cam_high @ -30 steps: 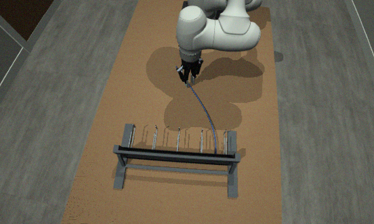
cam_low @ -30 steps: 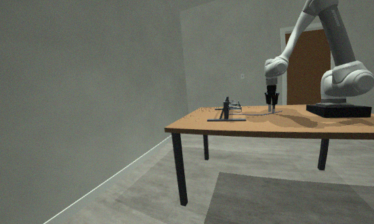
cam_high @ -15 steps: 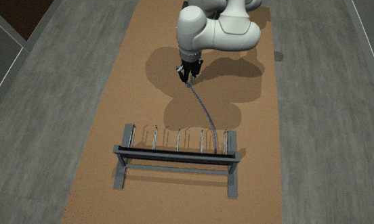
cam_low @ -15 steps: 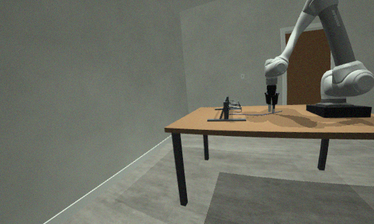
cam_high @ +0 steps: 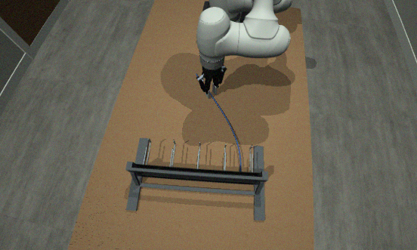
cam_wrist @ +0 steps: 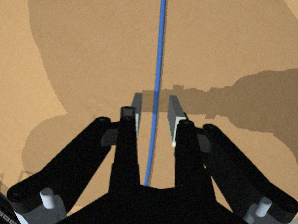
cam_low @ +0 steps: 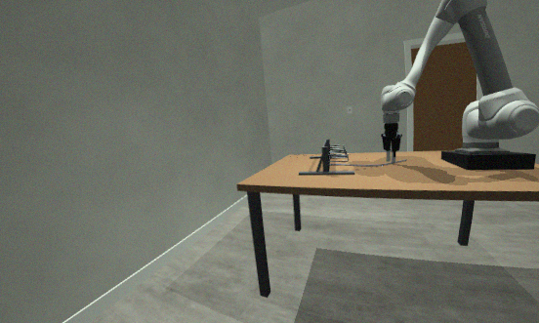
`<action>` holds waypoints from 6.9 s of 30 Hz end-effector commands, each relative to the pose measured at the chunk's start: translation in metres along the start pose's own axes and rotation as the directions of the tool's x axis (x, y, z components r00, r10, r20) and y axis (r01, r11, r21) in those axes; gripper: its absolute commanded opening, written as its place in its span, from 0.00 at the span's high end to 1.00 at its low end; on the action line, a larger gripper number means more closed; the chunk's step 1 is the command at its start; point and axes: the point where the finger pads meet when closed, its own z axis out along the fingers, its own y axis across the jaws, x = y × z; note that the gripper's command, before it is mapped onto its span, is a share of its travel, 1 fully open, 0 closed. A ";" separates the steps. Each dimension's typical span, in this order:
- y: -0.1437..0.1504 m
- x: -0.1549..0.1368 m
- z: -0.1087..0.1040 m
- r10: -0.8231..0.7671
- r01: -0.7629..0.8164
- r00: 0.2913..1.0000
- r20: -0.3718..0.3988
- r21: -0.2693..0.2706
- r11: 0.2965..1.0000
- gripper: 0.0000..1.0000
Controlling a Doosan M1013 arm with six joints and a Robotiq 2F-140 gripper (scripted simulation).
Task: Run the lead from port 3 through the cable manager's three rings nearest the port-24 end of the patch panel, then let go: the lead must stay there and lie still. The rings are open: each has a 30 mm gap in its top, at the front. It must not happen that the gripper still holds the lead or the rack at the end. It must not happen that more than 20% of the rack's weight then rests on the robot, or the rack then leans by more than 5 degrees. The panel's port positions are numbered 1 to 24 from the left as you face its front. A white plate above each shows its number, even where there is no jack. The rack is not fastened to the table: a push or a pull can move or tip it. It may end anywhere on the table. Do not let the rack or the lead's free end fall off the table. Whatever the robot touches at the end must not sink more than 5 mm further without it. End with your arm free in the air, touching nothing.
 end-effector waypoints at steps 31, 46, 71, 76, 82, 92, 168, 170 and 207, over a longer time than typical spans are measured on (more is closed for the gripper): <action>0.001 0.005 0.010 -0.002 0.002 1.000 -0.007 -0.002 1.000 0.80; 0.001 0.005 0.010 -0.002 0.002 1.000 -0.007 -0.002 1.000 0.80; 0.001 0.005 0.010 -0.002 0.002 1.000 -0.007 -0.002 1.000 1.00; 0.001 0.005 0.010 -0.002 0.002 1.000 -0.007 -0.002 1.000 1.00; 0.001 0.005 0.010 -0.002 0.002 1.000 -0.007 -0.002 1.000 1.00; 0.001 0.005 0.010 -0.002 0.002 1.000 -0.007 -0.002 1.000 1.00; 0.001 0.005 -0.005 -0.002 0.002 1.000 -0.007 -0.002 1.000 1.00; 0.001 0.005 -0.007 -0.002 0.002 1.000 -0.007 -0.002 1.000 1.00; 0.000 0.005 -0.030 -0.002 0.002 1.000 -0.007 -0.002 1.000 1.00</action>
